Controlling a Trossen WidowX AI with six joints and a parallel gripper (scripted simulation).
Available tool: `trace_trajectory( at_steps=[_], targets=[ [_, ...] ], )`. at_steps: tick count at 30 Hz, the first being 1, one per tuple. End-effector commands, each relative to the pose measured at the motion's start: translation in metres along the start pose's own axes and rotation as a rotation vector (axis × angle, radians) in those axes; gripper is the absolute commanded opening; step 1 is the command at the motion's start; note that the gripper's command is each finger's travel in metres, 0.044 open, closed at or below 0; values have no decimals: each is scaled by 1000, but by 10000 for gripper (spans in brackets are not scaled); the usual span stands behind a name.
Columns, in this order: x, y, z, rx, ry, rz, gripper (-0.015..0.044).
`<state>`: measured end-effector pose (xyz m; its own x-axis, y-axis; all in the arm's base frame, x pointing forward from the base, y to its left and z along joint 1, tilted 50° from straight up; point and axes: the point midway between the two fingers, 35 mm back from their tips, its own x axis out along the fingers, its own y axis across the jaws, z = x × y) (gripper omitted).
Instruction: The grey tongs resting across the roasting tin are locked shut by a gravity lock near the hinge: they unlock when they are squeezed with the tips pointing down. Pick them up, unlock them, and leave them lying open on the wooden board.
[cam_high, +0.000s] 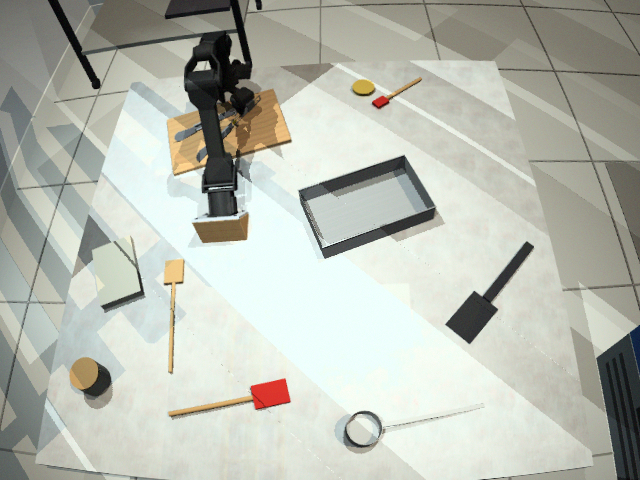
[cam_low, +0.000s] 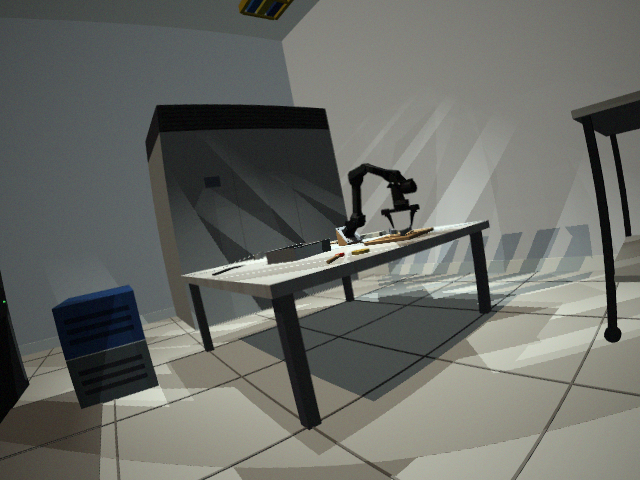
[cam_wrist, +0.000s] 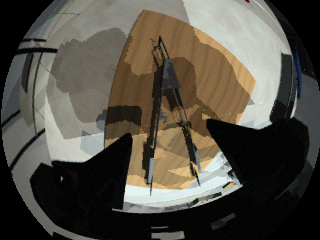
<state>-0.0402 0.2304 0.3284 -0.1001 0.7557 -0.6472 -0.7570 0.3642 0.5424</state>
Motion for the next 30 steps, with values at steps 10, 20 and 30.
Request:
trace_trajectory(
  at_steps=[10,20,30],
  targets=[
    [-57,5,96,-15,-16,8,440],
    [-76,0,124,-17,-39,25,440],
    [-112,2,113,75,-238,-147,440]
  ],
)
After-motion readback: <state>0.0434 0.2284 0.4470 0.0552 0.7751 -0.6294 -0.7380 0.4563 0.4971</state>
